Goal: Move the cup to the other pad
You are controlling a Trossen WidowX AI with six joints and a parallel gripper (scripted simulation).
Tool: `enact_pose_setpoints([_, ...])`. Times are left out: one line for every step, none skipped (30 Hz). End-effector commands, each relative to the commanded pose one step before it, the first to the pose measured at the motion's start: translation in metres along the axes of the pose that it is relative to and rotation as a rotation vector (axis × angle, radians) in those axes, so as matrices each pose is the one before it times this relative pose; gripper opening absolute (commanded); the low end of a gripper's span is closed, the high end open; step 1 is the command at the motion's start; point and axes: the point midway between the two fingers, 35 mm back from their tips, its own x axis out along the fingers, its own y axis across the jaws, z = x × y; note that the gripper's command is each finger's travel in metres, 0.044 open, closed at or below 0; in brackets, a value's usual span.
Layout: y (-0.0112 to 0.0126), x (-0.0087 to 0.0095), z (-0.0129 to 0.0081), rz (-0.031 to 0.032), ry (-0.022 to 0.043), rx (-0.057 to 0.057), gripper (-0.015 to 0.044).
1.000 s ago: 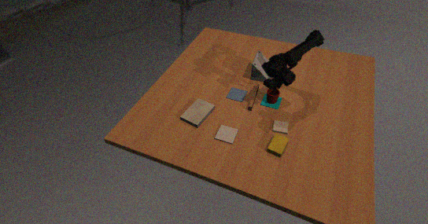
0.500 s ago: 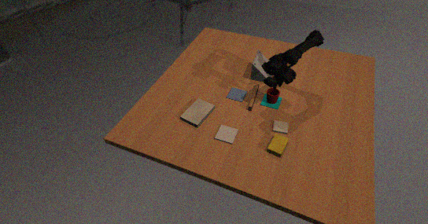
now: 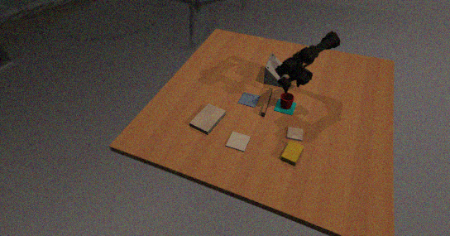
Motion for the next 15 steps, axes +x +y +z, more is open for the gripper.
enact_pose_setpoints([-0.00051,-0.01642,0.00025,-0.0263,0.00237,-0.0021,0.044])
enact_pose_setpoints([-0.00016,-0.00396,0.00007,-0.00552,-0.00023,0.0007,0.044])
enact_pose_setpoints([-0.00016,-0.00393,0.00007,-0.00539,-0.00018,0.0007,0.044])
enact_pose_setpoints([-0.00014,-0.00335,0.00007,-0.00451,-0.00013,0.0006,0.044])
enact_pose_setpoints([-0.00015,-0.00325,0.00008,-0.00428,-0.0001,0.0006,0.044])
enact_pose_setpoints([-0.00017,-0.00323,0.0001,-0.00415,-0.00007,0.0006,0.044])
enact_pose_setpoints([-0.00019,-0.0032,0.00013,-0.004,-0.00005,0.0006,0.044])
enact_pose_setpoints([-0.00017,-0.00249,0.00015,-0.00305,-0.00003,0.0005,0.044])
enact_pose_setpoints([-0.00014,-0.00151,0.00017,-0.00176,-0.00001,0.0003,0.044])
enact_pose_setpoints([-0.00011,-0.00037,0.00016,-0.00031,0.0,0.0001,0.044])
enact_pose_setpoints([-0.00014,-0.00007,0.00016,0.00013,0.00001,0.0,0.044])
enact_pose_setpoints([0.00005,0.00483,0.0001,0.0036,-0.00508,0.0019,0.044])
enact_pose_setpoints([0.0,0.0,0.0,0.0,0.0,0.0,0.044])
enact_pose_setpoints([0.0,0.0,0.0,0.0,0.0,0.0,0.044])
enact_pose_setpoints([0.0,0.0,0.0,0.0,0.0,0.0,0.044])
